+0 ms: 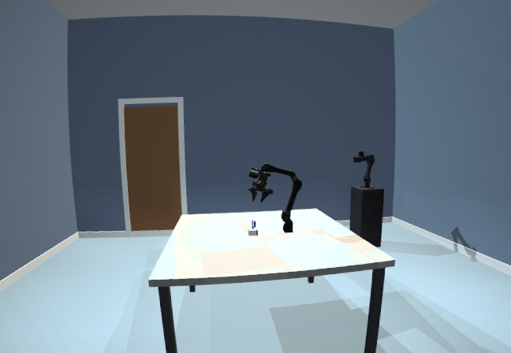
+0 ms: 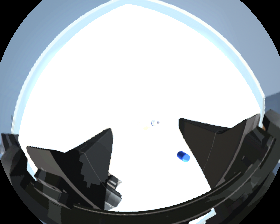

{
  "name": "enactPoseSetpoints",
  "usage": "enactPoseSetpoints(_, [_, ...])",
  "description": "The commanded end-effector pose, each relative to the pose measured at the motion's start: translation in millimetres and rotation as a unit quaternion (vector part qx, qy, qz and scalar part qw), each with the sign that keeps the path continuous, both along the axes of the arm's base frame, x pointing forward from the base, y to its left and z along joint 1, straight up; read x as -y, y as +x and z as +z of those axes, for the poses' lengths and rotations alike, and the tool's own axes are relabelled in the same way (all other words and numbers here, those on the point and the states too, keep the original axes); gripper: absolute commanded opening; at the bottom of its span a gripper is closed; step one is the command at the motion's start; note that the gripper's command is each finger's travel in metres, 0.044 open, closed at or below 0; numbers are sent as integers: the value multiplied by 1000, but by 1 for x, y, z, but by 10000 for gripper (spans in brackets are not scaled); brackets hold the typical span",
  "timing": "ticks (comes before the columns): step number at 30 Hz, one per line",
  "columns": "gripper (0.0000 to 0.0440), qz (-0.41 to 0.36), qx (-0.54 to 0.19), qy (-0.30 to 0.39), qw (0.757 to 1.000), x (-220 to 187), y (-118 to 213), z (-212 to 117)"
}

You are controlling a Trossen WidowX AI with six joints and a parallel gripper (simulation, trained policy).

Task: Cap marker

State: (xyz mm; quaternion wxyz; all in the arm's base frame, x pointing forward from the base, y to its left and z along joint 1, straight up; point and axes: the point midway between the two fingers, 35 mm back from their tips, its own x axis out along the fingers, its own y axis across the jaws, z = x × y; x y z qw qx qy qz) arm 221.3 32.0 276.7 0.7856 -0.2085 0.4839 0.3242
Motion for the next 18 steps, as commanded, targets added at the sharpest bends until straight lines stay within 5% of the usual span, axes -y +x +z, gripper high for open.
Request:
enactPoseSetpoints(1, [323,-4,-7,-4,1000,8,4,-3])
enactPoseSetpoints(18, [321,-33,-42,-25,998,51,18,-22])
